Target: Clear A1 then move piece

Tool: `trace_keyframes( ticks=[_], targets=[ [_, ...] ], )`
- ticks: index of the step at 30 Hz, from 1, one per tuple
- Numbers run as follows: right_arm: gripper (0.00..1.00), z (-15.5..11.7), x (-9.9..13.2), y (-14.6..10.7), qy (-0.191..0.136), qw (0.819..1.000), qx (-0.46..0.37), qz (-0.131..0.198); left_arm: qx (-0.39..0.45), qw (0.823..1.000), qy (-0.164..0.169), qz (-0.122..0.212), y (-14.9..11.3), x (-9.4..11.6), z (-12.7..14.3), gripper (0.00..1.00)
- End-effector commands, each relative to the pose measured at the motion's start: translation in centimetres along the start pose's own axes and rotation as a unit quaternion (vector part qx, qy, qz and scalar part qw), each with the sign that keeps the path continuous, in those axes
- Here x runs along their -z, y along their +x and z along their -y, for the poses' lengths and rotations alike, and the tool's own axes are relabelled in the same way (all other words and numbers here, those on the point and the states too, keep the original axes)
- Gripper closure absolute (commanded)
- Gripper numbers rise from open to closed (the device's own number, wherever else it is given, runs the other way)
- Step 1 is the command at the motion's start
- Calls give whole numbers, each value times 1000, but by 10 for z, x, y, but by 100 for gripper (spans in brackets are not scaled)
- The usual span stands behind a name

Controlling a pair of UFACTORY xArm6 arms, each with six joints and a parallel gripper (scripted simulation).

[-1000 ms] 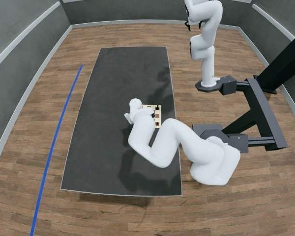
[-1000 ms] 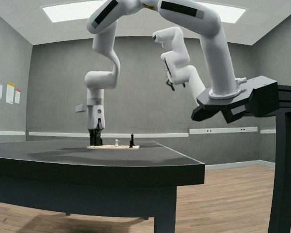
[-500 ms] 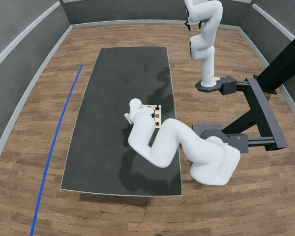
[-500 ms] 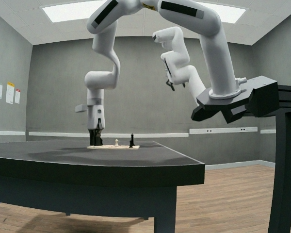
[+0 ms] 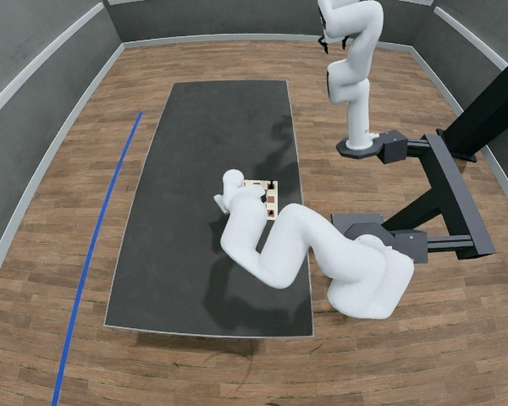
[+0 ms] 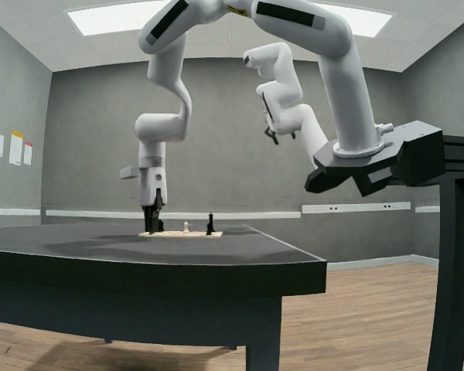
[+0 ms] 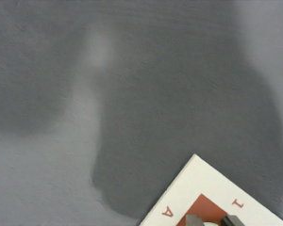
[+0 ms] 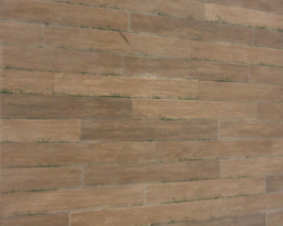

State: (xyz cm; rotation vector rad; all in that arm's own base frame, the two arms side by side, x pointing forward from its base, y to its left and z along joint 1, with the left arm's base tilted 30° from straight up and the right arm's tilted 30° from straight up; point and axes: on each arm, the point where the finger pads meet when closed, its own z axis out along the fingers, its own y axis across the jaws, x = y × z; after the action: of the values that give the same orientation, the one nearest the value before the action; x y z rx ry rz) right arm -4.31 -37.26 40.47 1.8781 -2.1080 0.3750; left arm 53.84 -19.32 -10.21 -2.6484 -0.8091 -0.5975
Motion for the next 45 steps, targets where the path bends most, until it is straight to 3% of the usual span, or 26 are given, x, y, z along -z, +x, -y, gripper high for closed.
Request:
trace_keyframes(
  ticks=[1,32,40,45],
  targets=[
    [0,0,2,1,0,1000,0,-2,0,1000,-2,-1,1,1,-1,100],
    [0,0,2,1,0,1000,0,-2,0,1000,-2,-1,1,3,-1,100],
    [0,0,2,1,0,1000,0,-2,0,1000,-2,-1,1,27,-1,100],
    [0,0,2,1,0,1000,0,-2,0,1000,-2,-1,1,65,-1,100]
  ],
)
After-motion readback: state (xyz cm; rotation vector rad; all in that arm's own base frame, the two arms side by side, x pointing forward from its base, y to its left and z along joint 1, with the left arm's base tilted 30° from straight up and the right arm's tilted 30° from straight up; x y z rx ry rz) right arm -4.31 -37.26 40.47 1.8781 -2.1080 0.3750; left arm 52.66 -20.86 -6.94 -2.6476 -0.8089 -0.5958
